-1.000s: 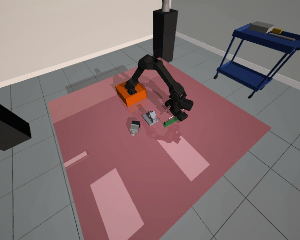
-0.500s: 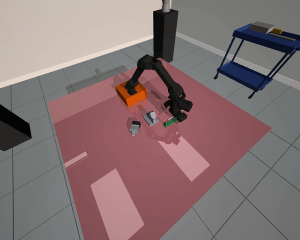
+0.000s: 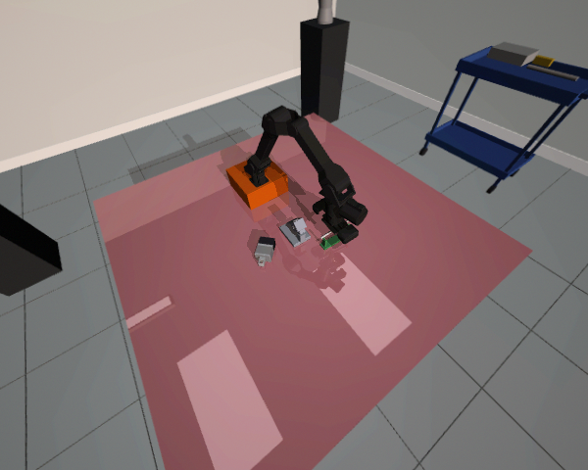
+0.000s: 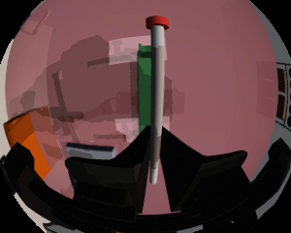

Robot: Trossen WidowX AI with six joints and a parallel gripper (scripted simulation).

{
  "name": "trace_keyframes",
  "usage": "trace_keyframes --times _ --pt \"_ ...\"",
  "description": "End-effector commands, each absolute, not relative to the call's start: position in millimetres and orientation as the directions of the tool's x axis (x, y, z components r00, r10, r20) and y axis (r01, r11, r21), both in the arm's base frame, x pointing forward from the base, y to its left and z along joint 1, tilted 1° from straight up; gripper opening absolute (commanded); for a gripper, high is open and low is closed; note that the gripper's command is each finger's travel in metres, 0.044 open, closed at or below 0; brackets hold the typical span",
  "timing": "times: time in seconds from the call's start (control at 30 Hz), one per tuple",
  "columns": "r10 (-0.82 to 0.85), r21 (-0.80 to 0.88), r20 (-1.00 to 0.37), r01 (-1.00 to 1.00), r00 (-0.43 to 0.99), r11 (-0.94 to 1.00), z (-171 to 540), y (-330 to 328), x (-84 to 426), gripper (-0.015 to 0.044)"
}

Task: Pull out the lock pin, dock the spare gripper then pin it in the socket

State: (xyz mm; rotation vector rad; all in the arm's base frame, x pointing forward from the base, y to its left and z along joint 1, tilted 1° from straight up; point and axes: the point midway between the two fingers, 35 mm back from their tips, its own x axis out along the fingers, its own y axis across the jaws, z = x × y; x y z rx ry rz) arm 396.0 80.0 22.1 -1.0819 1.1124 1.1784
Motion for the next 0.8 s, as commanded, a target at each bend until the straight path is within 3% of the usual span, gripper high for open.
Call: trace_keyframes --times 0.0,0.77 --pt "0.132 -0.035 -0.990 -0.997 0.044 0.067 20.6 78.7 392.7 0.0000" --pt "0.132 -0.067 -0.988 -0.995 0.076 0.070 -13.0 78.4 393.9 0.0000"
